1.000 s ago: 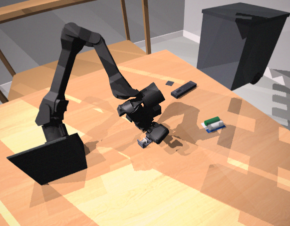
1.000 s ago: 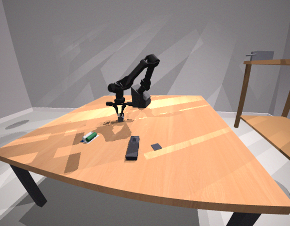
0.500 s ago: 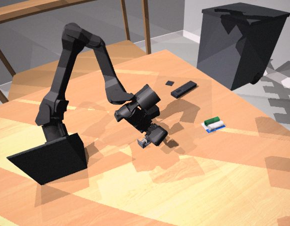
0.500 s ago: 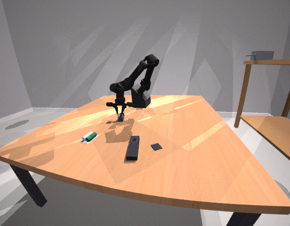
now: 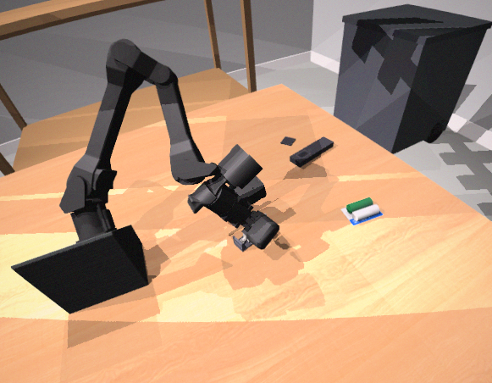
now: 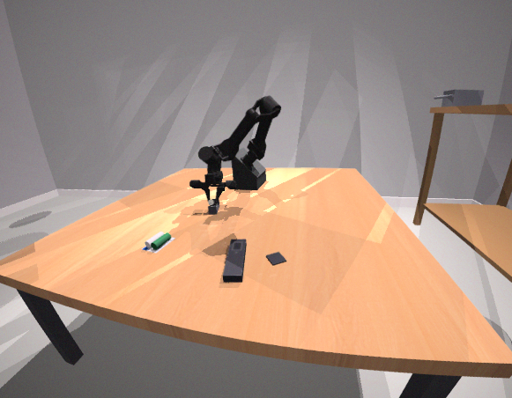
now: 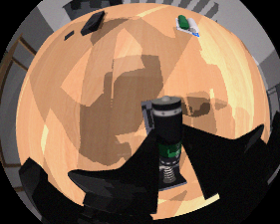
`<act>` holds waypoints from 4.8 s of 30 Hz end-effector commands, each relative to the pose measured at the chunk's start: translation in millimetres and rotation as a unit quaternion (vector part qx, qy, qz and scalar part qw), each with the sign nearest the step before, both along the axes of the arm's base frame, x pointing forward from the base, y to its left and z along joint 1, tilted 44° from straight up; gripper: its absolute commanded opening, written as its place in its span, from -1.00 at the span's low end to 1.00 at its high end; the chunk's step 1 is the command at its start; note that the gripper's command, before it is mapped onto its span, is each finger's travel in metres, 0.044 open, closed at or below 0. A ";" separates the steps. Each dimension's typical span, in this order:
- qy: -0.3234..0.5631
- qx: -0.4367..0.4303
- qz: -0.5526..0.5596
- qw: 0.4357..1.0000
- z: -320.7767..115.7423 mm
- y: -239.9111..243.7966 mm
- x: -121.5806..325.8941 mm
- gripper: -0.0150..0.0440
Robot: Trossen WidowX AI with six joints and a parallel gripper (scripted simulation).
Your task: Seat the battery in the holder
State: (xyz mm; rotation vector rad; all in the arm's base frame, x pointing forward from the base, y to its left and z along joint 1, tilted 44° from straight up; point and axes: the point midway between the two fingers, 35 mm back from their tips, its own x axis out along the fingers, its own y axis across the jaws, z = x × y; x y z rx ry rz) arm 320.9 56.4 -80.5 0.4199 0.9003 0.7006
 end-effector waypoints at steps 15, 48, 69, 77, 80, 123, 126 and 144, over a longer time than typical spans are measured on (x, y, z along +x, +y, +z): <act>-0.002 0.001 -0.007 1.000 -4.6 -0.1 -14.4 -0.22; 0.022 -0.027 0.012 0.999 -13.9 -3.7 -13.3 -0.22; 0.043 -0.058 0.052 0.996 -14.1 1.7 -4.7 -0.22; 0.061 -0.068 0.066 0.994 -15.1 3.2 -5.0 -0.22; 0.068 -0.071 0.071 0.993 -15.2 3.8 -5.3 -0.22; 0.169 -0.131 0.153 0.965 -10.5 10.3 -7.8 -0.22; 0.175 -0.136 0.158 0.962 -10.1 10.8 -7.9 -0.22; 0.197 -0.154 0.175 0.952 -9.3 12.9 -7.5 -0.22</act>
